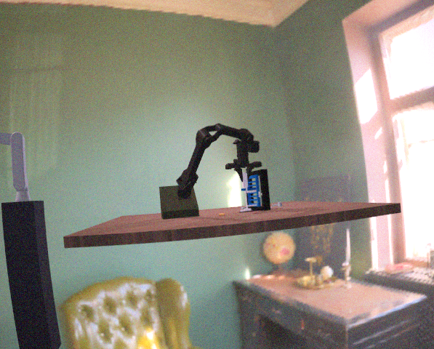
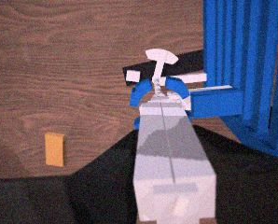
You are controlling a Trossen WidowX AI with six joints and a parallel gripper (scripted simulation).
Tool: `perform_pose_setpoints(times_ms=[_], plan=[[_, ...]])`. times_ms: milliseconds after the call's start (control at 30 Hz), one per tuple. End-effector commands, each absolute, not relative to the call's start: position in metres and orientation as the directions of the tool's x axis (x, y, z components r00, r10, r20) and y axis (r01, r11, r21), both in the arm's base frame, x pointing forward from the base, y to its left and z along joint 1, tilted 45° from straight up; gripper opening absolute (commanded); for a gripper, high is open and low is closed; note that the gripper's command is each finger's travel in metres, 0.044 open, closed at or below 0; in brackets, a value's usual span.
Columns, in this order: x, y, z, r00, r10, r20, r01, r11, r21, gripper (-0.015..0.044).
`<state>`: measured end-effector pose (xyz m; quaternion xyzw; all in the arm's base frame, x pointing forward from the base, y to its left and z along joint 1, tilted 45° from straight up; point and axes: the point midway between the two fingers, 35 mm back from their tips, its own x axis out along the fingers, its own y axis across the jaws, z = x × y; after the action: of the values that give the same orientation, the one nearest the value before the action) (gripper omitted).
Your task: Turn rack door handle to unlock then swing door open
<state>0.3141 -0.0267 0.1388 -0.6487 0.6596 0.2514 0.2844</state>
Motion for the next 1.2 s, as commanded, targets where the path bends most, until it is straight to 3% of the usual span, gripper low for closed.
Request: perform_pose_setpoints(times_ms=[0,1167], plan=[[0.309,-0.025,0.137,0.006,-0.709,-0.705,-0.988,0.104,-0.113,0.0023],[0.255,0.002,0.108,0.004,-0.708,-0.706,-0.773,0.445,-0.451,0.0023]])
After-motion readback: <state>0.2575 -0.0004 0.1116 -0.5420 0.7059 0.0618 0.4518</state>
